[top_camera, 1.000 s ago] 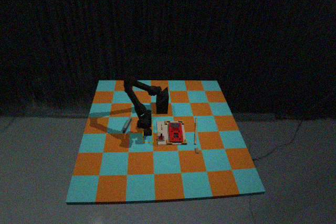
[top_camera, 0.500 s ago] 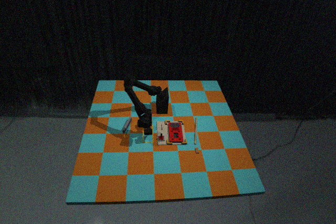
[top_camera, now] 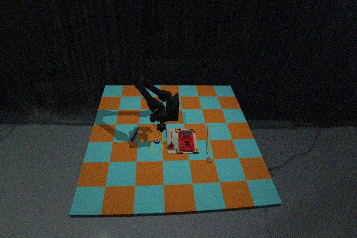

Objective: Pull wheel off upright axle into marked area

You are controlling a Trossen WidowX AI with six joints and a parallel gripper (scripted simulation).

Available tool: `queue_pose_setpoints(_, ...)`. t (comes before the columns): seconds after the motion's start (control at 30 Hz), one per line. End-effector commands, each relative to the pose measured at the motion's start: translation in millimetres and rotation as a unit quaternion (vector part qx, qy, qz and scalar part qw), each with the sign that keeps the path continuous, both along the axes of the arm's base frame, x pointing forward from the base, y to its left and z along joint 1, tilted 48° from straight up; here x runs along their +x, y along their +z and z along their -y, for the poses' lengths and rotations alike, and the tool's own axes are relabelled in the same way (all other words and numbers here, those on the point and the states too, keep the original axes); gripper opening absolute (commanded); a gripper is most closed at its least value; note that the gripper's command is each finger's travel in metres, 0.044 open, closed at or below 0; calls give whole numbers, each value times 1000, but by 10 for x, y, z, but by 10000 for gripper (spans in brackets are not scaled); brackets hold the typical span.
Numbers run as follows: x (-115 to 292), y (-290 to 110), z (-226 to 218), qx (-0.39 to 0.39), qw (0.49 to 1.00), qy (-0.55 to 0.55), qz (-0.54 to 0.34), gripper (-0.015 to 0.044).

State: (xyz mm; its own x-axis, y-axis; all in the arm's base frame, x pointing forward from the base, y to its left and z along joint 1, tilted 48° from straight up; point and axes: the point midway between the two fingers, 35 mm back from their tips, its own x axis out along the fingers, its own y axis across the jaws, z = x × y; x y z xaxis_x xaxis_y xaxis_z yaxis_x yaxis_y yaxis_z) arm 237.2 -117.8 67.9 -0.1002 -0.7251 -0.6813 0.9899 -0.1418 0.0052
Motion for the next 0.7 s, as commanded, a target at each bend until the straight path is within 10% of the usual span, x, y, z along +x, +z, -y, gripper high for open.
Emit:
queue_pose_setpoints(0.0,-271,40,-204,-3,1000,-3,4,440)
queue_pose_setpoints(0.67,-287,41,-214,-3,1000,-3,4,440)
